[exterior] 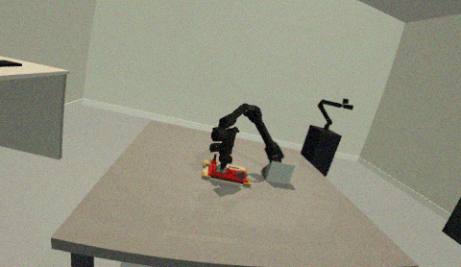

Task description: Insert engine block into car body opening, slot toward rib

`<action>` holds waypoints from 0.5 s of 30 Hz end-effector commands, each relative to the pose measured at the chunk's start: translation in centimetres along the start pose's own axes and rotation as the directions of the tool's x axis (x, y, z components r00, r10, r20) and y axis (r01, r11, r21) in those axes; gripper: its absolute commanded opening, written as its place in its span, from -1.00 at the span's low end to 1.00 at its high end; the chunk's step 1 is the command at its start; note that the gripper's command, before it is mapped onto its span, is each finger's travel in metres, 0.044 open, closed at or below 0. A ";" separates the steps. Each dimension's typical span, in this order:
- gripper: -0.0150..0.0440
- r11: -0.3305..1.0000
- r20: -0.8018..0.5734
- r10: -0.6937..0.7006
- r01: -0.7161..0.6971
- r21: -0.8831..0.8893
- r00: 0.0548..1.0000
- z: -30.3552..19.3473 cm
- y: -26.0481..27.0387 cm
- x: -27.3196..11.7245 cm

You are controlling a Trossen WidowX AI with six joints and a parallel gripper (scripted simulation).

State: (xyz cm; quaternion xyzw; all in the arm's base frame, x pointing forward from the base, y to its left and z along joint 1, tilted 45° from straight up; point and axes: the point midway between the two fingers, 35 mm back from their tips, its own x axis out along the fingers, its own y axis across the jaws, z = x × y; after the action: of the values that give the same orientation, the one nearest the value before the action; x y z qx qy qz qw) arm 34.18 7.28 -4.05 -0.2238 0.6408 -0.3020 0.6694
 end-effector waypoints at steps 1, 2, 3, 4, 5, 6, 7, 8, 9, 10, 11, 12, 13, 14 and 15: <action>0.05 1.000 0.003 -0.002 0.002 -0.006 1.000 0.1 0.0 0.1; 0.05 1.000 0.003 -0.002 0.002 -0.006 1.000 0.1 0.0 0.1; 0.05 1.000 0.003 -0.002 0.002 -0.006 1.000 0.1 0.0 0.2; 0.05 1.000 0.003 -0.002 0.002 -0.006 1.000 0.1 0.0 0.2; 0.05 1.000 0.003 -0.002 0.002 -0.006 1.000 0.1 0.0 0.2; 0.05 1.000 0.003 -0.002 0.002 -0.006 1.000 0.1 0.0 0.2; 0.05 1.000 0.003 -0.002 0.002 -0.006 1.000 0.1 0.0 0.2; 0.05 1.000 0.003 -0.002 0.002 -0.006 1.000 0.1 0.0 0.3; 0.05 1.000 0.003 -0.002 0.002 -0.006 1.000 0.1 0.0 0.3; 0.05 1.000 0.003 -0.002 0.002 -0.006 1.000 0.1 0.0 0.3; 0.05 1.000 0.003 -0.002 0.002 -0.006 1.000 0.1 0.0 0.3; 0.05 1.000 0.003 -0.002 0.002 -0.006 1.000 0.1 0.0 0.4; 0.05 1.000 0.003 -0.002 0.002 -0.006 1.000 0.1 0.0 0.4; 0.05 1.000 0.003 -0.002 0.002 -0.006 1.000 0.1 0.0 0.4; 0.05 1.000 0.003 -0.002 0.002 -0.006 1.000 0.1 0.0 0.4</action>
State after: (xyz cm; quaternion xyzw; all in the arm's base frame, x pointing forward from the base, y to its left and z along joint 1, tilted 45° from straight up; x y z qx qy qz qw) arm 34.18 7.06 -4.28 -0.2238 0.6408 -0.3020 0.6694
